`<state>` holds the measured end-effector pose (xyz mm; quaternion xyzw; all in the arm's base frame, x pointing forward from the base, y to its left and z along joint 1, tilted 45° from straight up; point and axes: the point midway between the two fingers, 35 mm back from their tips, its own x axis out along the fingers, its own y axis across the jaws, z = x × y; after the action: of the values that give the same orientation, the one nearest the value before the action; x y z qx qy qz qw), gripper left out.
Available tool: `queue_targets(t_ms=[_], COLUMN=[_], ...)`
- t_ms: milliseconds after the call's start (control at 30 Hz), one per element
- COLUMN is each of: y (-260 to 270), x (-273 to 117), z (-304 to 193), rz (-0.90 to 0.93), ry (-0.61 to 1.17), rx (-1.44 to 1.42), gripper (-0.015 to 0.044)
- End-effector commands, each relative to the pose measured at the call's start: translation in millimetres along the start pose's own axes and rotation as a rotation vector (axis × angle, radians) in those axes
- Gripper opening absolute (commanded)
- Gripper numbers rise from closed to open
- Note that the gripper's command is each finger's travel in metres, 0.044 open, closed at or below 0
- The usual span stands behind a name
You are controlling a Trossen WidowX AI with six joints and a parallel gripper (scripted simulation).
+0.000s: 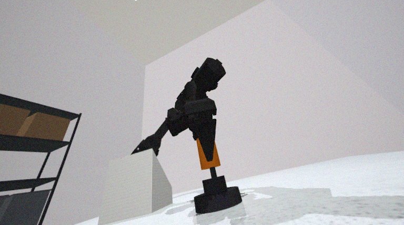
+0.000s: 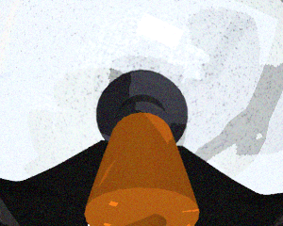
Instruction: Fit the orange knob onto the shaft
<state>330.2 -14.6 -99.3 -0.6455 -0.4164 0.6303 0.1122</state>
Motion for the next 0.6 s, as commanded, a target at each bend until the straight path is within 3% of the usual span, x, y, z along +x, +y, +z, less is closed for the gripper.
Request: queue_targets(t_ms=[0, 300, 567], y=[-0.2, 0.3, 0.7], x=[0.4, -4.5, -1.3], z=[-0.5, -1.2, 0.4], rz=[0.0, 0.0, 0.0], ry=[0.001, 0.001, 0.001], rx=[0.003, 0.011, 0.212], gripper=[0.0, 0.0, 0.0])
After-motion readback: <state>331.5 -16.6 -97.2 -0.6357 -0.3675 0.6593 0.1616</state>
